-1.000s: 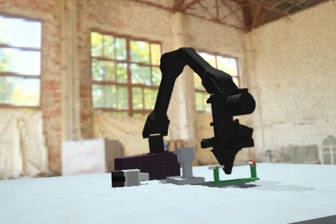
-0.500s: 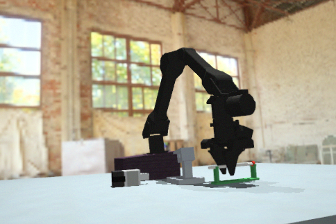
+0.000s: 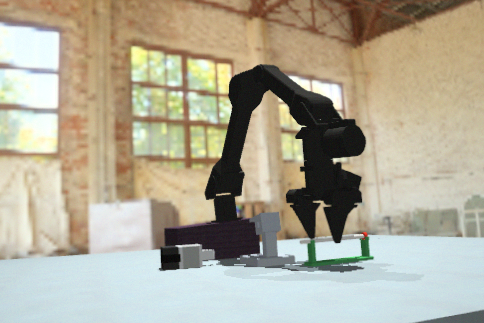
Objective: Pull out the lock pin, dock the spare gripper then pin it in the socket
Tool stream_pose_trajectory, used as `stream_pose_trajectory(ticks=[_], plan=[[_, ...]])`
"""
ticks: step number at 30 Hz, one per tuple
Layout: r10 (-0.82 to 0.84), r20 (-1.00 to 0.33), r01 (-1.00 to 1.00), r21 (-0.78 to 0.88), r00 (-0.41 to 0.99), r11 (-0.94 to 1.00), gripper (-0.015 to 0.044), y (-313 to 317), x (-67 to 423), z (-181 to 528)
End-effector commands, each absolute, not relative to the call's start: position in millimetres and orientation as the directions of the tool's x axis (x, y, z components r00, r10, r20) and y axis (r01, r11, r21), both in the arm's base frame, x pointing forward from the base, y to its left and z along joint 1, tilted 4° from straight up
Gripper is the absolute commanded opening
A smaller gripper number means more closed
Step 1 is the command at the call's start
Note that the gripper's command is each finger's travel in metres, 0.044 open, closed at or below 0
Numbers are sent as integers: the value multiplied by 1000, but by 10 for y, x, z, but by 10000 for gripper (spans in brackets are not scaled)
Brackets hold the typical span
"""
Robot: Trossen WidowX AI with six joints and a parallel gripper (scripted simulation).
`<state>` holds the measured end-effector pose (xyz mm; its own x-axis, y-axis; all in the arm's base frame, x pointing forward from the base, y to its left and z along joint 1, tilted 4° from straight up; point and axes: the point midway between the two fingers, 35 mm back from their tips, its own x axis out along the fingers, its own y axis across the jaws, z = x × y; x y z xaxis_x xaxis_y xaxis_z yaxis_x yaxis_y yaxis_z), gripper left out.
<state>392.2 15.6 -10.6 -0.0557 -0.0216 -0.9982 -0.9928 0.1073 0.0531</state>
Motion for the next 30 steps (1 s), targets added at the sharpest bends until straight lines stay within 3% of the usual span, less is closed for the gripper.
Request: stream_pose_trajectory(ticks=[1, 30], plan=[[-21, -998, -993, 52, -54, 108, 440, 164, 3925, 1], [-26, -993, -989, 115, -118, 98, 440, 186, 3764, 555]])
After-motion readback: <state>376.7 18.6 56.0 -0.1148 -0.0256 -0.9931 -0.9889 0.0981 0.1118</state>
